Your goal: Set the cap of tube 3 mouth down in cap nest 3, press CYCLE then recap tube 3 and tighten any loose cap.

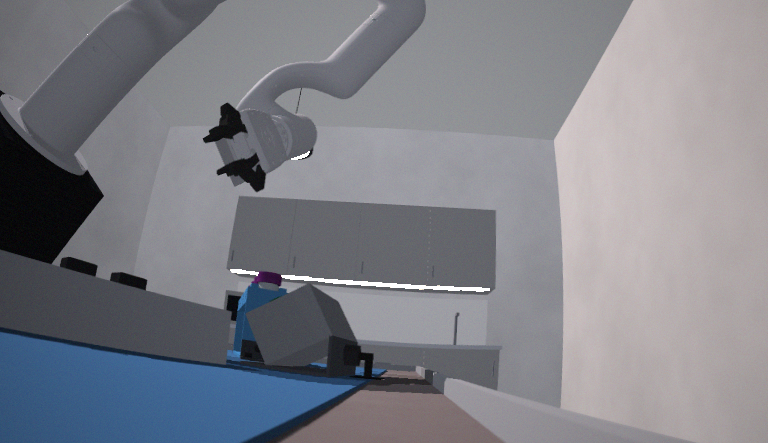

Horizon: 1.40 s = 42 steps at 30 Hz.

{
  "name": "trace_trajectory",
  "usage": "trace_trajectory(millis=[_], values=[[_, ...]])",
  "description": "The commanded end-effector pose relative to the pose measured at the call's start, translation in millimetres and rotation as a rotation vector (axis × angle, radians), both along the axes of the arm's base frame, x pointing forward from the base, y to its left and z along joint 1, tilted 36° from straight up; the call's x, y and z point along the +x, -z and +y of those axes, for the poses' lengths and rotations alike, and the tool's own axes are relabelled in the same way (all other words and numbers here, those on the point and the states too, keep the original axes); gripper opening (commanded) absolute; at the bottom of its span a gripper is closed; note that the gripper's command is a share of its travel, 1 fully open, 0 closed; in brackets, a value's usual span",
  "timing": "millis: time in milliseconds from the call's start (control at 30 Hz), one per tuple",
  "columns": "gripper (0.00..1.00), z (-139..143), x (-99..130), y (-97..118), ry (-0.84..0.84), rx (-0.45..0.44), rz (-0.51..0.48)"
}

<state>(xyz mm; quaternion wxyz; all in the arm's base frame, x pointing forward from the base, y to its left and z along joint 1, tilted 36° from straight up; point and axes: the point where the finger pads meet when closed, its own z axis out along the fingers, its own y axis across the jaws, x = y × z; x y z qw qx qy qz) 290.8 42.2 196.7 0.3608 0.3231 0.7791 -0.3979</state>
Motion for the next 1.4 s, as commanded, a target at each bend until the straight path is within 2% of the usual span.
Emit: trace_trajectory(millis=[0, 67, 233, 700, 800, 1100, 1367], values=[[0.46, -9, -17, 1, 0.087, 0.004, 0.035], [0.46, -14, -26, 2, 0.112, 0.006, 0.045], [0.46, -16, -33, 3, 0.143, 0.009, 0.057], [0.46, -28, -88, 9, 0.37, 0.043, 0.142], [0.46, -28, -88, 9, 0.37, 0.043, 0.142], [0.46, -26, -127, 13, 0.539, 0.083, 0.201], [0.46, -22, -145, 15, 0.622, 0.108, 0.229]])
